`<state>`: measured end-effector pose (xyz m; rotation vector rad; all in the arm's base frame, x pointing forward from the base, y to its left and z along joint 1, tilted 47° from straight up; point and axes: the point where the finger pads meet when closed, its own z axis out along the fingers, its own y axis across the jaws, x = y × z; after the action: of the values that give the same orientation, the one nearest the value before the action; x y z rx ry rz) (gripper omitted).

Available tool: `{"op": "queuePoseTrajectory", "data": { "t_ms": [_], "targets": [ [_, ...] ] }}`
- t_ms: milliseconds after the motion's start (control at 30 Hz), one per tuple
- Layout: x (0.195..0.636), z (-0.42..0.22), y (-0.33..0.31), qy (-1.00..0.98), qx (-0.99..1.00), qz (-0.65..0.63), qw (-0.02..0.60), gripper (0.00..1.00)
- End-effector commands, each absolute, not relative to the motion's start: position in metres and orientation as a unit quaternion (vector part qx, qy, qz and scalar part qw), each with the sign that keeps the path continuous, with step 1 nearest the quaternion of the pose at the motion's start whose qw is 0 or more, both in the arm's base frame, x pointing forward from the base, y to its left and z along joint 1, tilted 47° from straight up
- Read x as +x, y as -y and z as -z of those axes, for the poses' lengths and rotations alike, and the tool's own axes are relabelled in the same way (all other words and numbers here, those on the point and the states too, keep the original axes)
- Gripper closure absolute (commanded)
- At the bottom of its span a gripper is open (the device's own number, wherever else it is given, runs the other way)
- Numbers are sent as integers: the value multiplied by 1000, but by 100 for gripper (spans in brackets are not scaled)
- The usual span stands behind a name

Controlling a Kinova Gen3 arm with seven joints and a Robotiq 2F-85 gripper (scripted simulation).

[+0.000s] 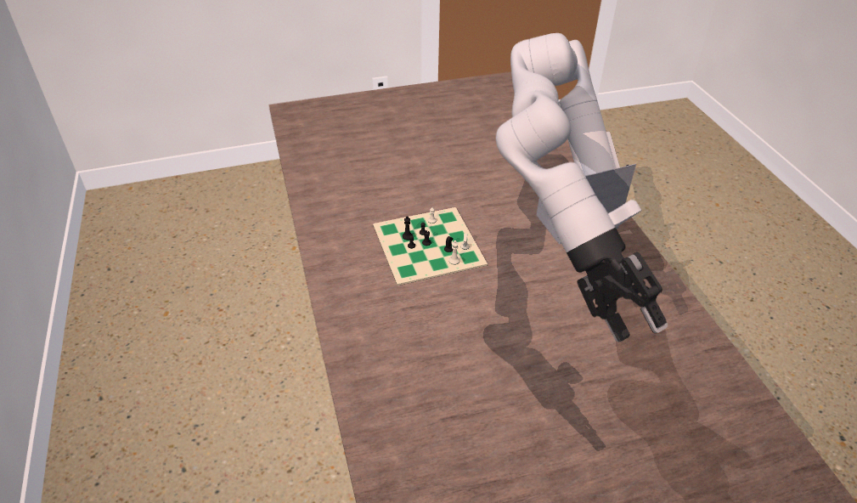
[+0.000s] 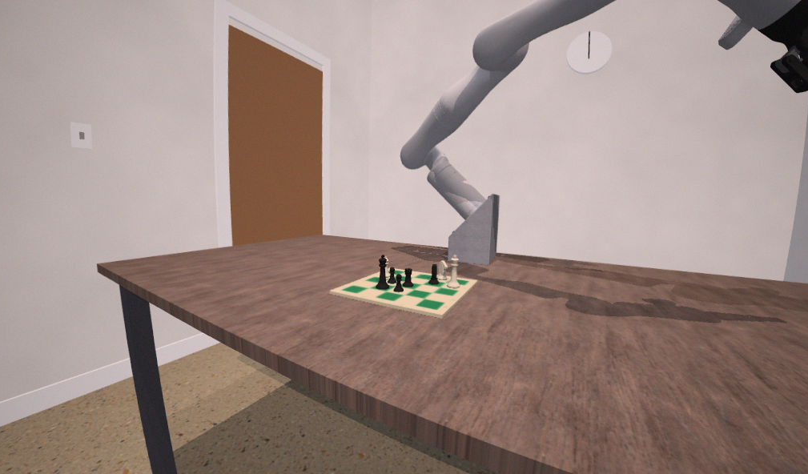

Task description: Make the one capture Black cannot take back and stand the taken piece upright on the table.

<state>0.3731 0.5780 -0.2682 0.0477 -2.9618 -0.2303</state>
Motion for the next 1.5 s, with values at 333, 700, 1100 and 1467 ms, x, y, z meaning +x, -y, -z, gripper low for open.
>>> {"op": "queuePoseTrajectory", "data": {
  "t_ms": [333,700,1100,1467],
  "targets": [
    [373,267,-580,993,17,79,84,0],
    [379,264,-576,993,13,78,83,0],
    [463,220,-514,995,-47,65,65,0],
    [564,153,-392,988,-143,44,41,0]
  ]
}}
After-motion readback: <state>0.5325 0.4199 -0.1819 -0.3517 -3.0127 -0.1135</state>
